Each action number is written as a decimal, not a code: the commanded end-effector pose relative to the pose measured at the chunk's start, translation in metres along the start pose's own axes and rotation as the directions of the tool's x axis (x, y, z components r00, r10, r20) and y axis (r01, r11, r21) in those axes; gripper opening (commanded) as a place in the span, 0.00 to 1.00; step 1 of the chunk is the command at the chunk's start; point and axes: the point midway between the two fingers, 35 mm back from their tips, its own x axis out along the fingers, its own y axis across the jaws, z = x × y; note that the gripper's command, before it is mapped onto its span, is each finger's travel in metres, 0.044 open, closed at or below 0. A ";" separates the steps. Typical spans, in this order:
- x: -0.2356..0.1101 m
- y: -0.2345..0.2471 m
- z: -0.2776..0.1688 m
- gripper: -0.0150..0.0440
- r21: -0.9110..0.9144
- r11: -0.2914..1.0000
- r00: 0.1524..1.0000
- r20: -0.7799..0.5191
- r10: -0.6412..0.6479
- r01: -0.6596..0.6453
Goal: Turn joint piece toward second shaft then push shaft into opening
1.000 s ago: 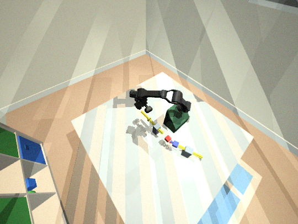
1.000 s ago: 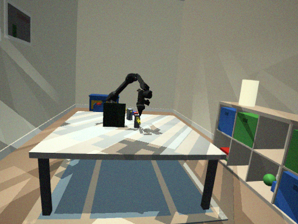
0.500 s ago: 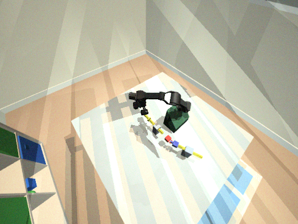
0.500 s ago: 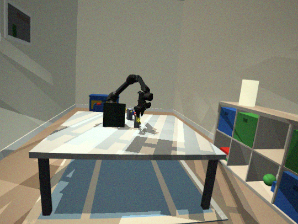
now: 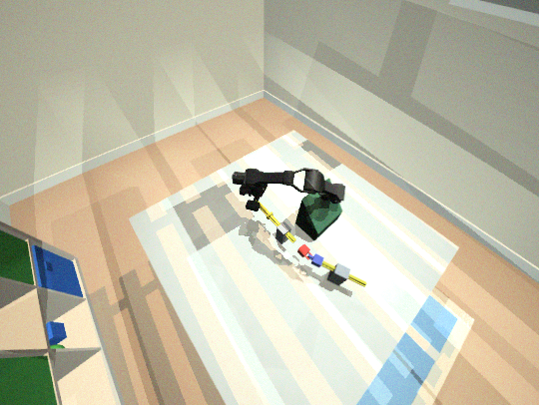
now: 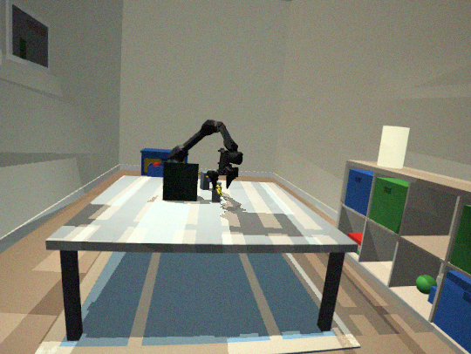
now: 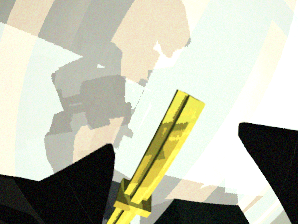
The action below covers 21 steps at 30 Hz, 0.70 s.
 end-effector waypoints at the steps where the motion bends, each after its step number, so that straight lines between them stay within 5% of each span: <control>1: 0.008 -0.001 0.000 1.00 0.121 0.993 1.000 -0.009 -0.008 0.009; 14: 0.028 -0.001 0.001 1.00 0.534 0.845 0.999 -0.025 -0.029 0.038; 21: 0.030 -0.001 0.001 1.00 0.553 0.832 0.999 -0.026 -0.030 0.039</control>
